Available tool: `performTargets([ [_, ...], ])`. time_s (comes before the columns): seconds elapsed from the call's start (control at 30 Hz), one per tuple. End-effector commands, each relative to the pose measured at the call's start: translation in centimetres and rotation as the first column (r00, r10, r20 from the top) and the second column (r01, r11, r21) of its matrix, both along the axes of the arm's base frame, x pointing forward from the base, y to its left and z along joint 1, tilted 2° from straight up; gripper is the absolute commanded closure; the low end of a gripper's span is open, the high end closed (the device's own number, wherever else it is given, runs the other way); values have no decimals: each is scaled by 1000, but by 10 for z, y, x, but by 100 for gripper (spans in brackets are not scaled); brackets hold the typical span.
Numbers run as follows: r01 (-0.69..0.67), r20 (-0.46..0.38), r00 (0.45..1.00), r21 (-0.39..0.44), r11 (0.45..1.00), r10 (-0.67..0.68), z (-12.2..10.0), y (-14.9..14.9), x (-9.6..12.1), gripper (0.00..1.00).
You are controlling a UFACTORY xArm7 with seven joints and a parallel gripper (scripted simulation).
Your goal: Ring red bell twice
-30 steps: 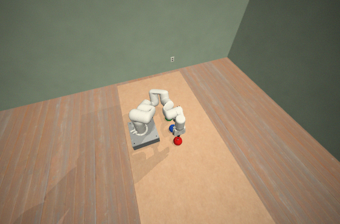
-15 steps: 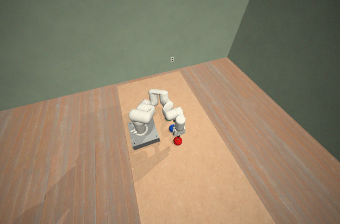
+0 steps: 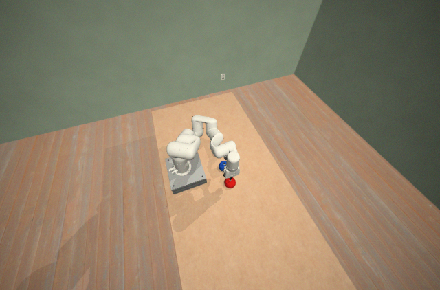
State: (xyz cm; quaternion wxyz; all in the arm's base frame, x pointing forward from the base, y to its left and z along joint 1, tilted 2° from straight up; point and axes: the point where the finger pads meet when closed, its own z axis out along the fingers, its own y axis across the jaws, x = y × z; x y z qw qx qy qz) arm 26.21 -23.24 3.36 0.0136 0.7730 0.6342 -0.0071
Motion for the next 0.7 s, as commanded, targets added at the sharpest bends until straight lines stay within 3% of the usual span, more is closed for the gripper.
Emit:
performTargets([
  [0.0,0,2,1000,-3,1000,0,-6,-1,1,100],
  [0.67,0,2,1000,-3,1000,0,-25,-2,1,100],
])
